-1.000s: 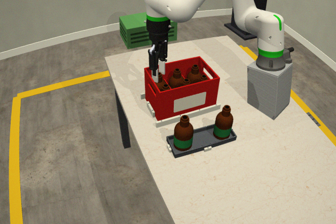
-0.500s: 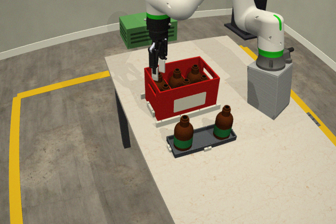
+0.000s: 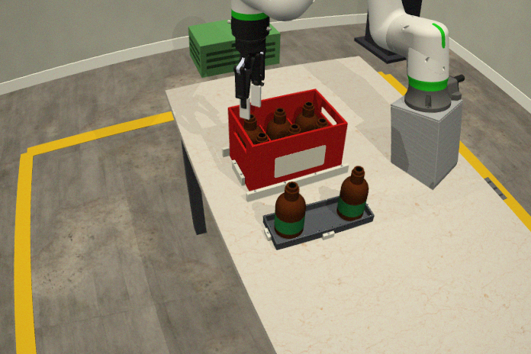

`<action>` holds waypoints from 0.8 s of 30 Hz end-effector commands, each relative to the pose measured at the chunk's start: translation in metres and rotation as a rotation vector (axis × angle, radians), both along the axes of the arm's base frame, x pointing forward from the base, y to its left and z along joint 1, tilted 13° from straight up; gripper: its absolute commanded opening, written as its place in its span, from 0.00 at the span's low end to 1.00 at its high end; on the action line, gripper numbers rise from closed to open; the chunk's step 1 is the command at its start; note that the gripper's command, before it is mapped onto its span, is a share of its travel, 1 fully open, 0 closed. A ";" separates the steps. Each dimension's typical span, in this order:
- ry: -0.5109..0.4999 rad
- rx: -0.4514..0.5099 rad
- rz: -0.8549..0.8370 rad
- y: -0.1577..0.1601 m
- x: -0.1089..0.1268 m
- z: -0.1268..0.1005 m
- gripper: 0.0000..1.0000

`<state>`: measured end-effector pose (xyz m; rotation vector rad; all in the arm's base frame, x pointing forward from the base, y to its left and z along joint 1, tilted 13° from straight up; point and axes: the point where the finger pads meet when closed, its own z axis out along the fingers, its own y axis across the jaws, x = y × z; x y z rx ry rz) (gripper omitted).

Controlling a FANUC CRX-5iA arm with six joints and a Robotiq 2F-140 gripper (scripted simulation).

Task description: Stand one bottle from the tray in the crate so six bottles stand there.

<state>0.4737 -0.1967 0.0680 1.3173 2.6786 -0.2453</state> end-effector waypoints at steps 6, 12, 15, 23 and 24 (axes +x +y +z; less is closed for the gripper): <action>0.000 0.000 0.000 0.004 -0.001 0.021 0.38; 0.000 0.000 0.000 0.007 -0.002 0.031 0.38; 0.000 0.000 0.000 0.008 -0.002 0.037 0.38; 0.000 0.000 0.000 0.010 -0.003 0.044 0.38; 0.000 0.000 0.000 0.010 -0.003 0.044 0.38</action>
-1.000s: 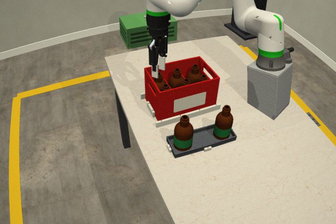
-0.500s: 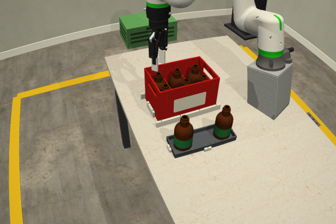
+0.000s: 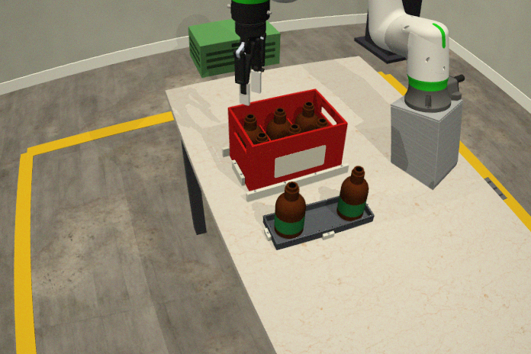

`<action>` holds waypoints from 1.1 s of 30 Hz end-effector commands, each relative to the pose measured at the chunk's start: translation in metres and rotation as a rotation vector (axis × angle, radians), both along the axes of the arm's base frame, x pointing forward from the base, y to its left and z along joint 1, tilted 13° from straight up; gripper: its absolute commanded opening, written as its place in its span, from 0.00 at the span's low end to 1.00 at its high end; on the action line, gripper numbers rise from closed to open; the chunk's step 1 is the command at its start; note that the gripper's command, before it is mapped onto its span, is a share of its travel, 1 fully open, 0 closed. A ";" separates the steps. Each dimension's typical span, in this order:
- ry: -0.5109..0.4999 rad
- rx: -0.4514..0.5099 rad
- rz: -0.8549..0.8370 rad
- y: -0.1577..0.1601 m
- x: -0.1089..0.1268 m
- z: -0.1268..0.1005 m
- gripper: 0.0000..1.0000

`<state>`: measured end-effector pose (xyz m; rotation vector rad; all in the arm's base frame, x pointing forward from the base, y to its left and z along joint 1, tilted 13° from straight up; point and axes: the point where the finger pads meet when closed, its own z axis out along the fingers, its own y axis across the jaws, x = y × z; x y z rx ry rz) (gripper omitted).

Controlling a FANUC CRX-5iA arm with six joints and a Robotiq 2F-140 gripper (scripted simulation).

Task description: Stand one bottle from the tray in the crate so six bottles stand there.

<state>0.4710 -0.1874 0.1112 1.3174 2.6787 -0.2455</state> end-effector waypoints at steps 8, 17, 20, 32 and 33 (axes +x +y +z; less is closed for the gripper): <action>0.000 0.000 0.000 0.001 0.000 0.003 0.38; 0.000 0.000 0.000 0.001 0.000 0.003 0.00; 0.000 0.000 0.000 0.001 0.000 0.003 0.00; 0.000 0.000 0.000 0.001 0.000 0.003 0.00; 0.000 0.000 0.000 0.001 0.000 0.003 0.00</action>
